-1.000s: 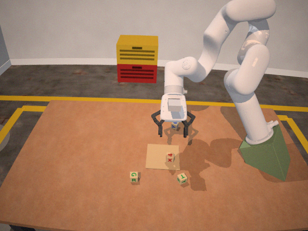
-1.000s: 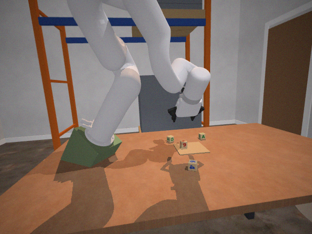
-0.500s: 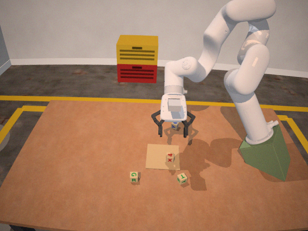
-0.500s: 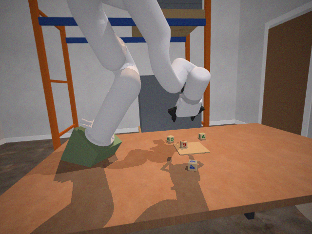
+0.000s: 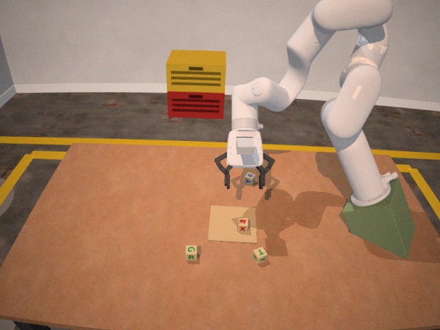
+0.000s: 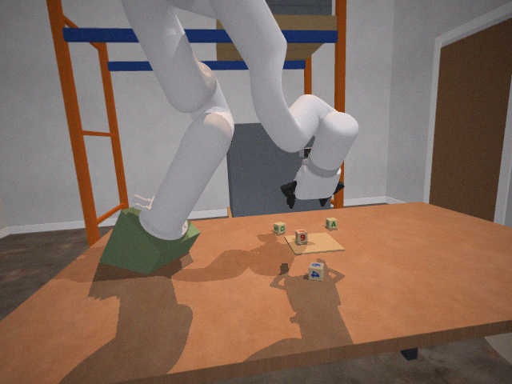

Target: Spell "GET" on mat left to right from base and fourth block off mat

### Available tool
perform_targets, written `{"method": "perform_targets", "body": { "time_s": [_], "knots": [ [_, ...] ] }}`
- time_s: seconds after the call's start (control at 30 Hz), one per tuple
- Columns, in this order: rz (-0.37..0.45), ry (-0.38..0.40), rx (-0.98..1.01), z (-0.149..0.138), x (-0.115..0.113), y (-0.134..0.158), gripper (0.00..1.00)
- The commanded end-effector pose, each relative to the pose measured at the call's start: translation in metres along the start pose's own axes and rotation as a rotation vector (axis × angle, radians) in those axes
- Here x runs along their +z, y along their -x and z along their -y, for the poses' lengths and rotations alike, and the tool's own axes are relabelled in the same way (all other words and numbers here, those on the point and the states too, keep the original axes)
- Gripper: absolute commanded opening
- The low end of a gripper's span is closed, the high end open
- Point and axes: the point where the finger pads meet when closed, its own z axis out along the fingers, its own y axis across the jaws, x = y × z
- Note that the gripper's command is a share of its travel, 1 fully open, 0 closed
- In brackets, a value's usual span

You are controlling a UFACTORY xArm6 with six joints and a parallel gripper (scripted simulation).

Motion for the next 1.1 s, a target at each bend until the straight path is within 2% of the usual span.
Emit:
{"method": "perform_targets", "body": {
  "time_s": [0.0, 0.07, 0.1, 0.17, 0.2, 0.3, 0.33, 0.43, 0.47, 0.53, 0.57, 0.63, 0.67, 0.73, 0.77, 0.9, 1.07],
  "knots": [
    [-0.008, -0.019, -0.003, 0.002, -0.025, 0.031, 1.0],
    [-0.008, -0.019, -0.003, 0.002, -0.025, 0.031, 1.0],
    [-0.008, -0.023, -0.002, 0.005, -0.037, 0.045, 1.0],
    [-0.008, -0.023, -0.002, 0.005, -0.037, 0.045, 1.0],
    [-0.01, -0.023, -0.002, 0.008, -0.049, 0.058, 1.0],
    [-0.01, -0.023, -0.002, 0.008, -0.049, 0.058, 1.0],
    [-0.013, -0.022, -0.001, 0.013, -0.062, 0.07, 1.0],
    [-0.013, -0.022, -0.001, 0.013, -0.062, 0.07, 1.0],
    [-0.017, -0.018, -0.001, 0.017, -0.075, 0.081, 1.0],
    [-0.017, -0.018, -0.001, 0.017, -0.075, 0.081, 1.0],
    [-0.022, -0.012, -0.001, 0.022, -0.087, 0.09, 1.0],
    [-0.022, -0.012, -0.001, 0.022, -0.087, 0.09, 1.0],
    [-0.026, -0.006, -0.002, 0.027, -0.098, 0.098, 1.0],
    [-0.026, -0.006, -0.002, 0.027, -0.098, 0.098, 1.0],
    [-0.029, 0.001, -0.003, 0.031, -0.108, 0.103, 1.0],
    [-0.034, 0.013, -0.004, 0.038, -0.122, 0.111, 1.0],
    [-0.036, 0.02, -0.005, 0.041, -0.128, 0.114, 1.0]
  ]
}}
